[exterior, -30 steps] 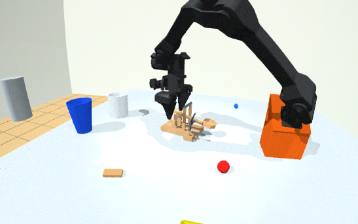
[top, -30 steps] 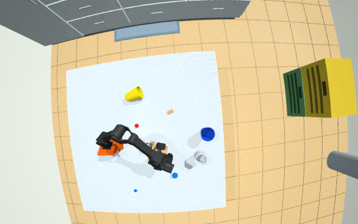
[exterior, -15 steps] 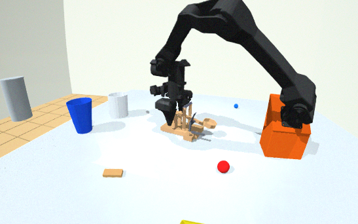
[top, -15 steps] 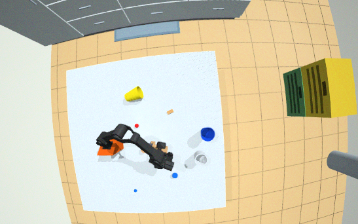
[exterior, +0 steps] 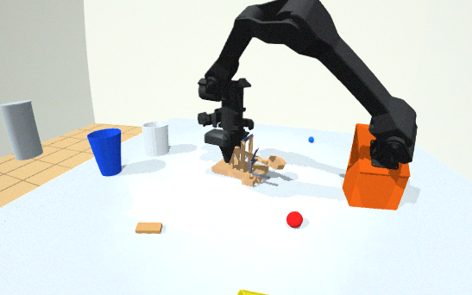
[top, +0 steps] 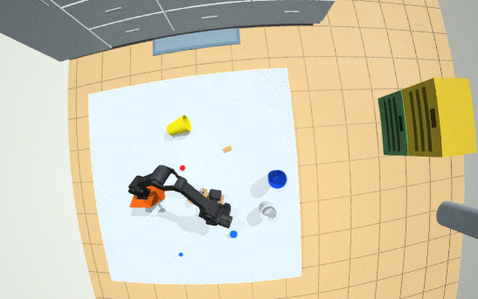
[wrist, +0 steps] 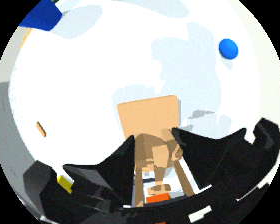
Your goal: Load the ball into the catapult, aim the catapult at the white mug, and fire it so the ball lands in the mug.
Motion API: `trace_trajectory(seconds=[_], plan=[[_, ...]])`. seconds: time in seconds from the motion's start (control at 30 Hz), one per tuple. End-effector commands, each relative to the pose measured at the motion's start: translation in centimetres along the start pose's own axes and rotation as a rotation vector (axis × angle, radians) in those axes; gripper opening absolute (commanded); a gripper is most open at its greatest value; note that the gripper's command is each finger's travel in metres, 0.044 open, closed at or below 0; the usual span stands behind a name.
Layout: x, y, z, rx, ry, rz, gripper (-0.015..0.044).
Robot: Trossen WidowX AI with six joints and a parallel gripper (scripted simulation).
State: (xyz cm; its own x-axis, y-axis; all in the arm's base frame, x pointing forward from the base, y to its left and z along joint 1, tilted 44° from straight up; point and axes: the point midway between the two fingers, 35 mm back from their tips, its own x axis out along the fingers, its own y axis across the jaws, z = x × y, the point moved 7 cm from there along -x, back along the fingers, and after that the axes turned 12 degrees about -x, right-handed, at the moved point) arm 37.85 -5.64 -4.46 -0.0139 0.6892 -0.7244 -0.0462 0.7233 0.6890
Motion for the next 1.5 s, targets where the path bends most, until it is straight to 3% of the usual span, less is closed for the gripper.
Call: trace_trajectory(seconds=[0.0,0.07,0.2,1.47], plan=[[0.0,0.0,0.0,-0.001,0.0,-0.002,0.0118],[-0.3,0.0,0.0,-0.001,0.0,-0.002,0.0085],[-4.7,0.0,0.0,0.0,0.0,-0.002,0.0],[-0.2,0.0,0.2,-0.002,0.007,0.0,0.0]])
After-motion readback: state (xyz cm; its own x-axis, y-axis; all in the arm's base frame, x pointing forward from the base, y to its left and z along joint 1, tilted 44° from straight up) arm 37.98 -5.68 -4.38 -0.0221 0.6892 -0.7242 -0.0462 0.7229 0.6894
